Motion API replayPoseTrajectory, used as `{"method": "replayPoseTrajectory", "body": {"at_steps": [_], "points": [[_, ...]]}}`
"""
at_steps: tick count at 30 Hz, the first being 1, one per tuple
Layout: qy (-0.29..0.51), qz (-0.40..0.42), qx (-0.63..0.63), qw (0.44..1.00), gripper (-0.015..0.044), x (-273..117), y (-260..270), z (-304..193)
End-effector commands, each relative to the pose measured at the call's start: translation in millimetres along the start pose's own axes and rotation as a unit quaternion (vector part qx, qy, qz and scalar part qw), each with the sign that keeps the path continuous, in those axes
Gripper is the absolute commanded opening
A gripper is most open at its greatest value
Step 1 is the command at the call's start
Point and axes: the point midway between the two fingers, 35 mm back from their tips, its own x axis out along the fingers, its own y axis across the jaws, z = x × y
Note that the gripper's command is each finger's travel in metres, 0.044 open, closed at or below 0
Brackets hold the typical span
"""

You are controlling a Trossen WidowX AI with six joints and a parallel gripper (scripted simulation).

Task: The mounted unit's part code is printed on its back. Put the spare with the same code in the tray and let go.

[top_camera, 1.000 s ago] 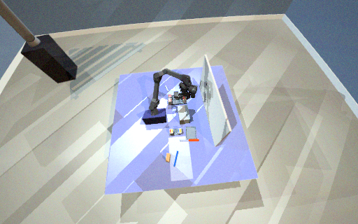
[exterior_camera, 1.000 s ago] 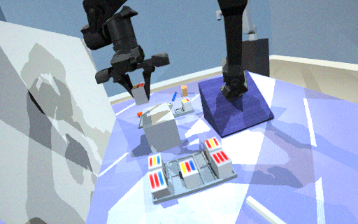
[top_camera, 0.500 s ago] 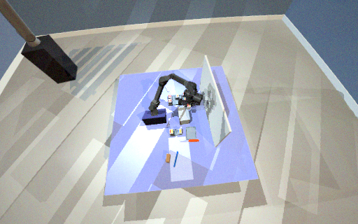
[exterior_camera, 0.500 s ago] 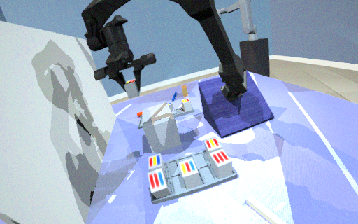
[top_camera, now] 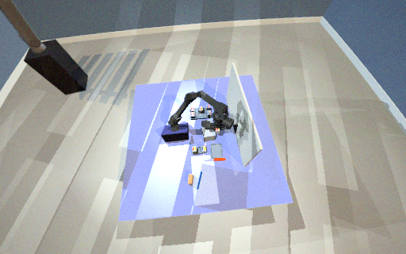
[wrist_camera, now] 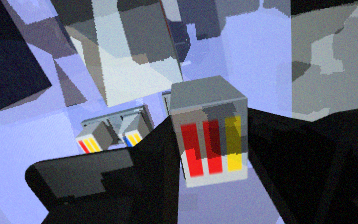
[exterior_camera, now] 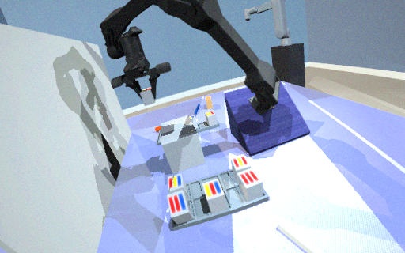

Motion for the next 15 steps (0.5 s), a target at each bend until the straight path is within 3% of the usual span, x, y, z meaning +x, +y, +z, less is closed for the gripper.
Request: {"method": "replayPoseTrajectory", "body": {"at_steps": [1, 15], "points": [[0.0, 0.001, -0.003, 1.0, 0.0, 3, -2, -20], [-0.008, -0.001, -0.013, 1.0, 0.0, 20, 0, -99]]}}
